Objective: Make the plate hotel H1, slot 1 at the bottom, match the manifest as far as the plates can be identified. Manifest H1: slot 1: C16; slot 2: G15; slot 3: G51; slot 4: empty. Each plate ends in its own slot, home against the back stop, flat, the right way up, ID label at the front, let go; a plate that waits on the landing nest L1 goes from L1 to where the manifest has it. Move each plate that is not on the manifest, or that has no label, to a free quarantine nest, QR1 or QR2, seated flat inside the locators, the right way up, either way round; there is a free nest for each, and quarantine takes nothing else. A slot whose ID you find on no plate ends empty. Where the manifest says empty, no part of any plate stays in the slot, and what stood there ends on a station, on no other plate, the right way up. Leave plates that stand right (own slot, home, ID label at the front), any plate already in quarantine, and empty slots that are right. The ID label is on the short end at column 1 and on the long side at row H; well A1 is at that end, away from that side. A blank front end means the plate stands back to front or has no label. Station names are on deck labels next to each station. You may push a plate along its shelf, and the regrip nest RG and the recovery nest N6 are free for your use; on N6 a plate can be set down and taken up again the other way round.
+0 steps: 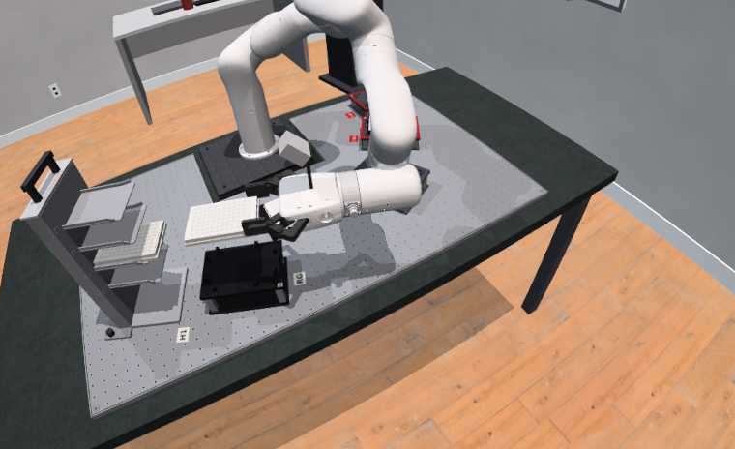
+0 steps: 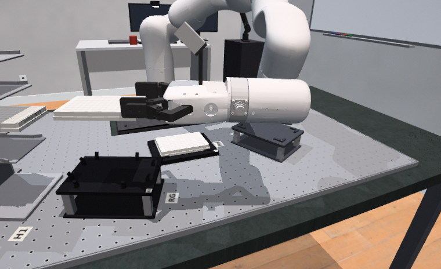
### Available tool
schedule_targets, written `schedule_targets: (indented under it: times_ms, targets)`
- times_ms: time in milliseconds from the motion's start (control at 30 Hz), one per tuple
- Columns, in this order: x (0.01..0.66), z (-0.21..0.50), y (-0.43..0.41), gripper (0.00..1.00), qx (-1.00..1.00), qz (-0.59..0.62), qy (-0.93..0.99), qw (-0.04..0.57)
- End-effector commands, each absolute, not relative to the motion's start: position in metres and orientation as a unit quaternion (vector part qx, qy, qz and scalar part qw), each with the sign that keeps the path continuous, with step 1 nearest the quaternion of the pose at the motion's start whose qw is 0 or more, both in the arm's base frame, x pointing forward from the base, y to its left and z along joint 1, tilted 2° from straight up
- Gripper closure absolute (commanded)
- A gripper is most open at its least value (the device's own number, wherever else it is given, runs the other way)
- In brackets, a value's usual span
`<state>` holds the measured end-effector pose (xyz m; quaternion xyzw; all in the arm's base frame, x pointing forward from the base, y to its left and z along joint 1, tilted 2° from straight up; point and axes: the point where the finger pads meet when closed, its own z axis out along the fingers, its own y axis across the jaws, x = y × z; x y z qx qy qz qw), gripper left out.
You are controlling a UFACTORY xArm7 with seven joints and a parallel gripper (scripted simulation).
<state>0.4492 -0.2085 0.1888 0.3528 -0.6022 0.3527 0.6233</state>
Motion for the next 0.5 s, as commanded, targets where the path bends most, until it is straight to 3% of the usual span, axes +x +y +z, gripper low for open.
schedule_targets:
  times_ms: [0,467]
  targets:
    - [0.450,0.198,-0.209,1.00,0.352,0.354,-0.603,0.622]
    - [0.450,0.218,-0.208,1.00,0.352,0.354,-0.603,0.622]
